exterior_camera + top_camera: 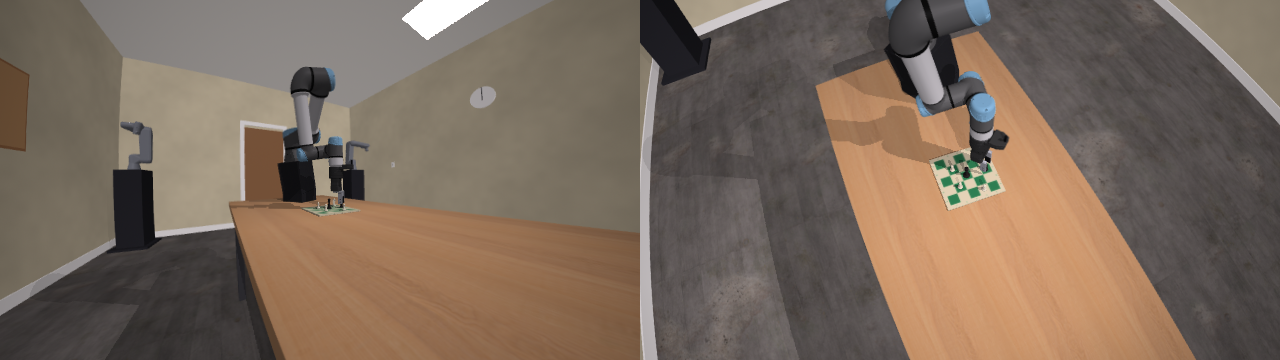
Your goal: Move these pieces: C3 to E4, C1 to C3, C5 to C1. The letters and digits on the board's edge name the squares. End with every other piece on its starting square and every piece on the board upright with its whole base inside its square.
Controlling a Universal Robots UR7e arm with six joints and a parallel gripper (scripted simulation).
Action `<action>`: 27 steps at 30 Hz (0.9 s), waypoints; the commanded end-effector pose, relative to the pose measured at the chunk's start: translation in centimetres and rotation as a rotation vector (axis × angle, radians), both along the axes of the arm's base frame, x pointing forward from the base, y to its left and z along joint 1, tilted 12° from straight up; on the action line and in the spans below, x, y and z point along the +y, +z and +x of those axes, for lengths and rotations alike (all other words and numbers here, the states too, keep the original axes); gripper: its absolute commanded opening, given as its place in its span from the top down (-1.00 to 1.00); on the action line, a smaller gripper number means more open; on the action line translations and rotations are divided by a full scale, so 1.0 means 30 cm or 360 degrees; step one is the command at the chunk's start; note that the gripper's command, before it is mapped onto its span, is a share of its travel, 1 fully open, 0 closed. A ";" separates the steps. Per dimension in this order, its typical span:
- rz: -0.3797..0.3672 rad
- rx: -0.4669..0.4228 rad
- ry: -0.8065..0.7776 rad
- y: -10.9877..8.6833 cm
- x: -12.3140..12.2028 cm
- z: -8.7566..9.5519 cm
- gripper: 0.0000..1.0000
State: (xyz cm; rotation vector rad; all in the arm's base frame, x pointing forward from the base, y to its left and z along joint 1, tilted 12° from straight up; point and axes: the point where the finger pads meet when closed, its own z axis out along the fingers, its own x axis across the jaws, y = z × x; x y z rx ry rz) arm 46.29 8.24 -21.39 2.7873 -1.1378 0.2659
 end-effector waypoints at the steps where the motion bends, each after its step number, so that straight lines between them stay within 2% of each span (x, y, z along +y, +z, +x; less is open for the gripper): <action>1: 0.0000 -0.0003 0.0001 -0.019 -0.003 0.005 -0.45; 27: 0.0000 -0.0003 0.0001 -0.029 -0.005 0.006 -0.45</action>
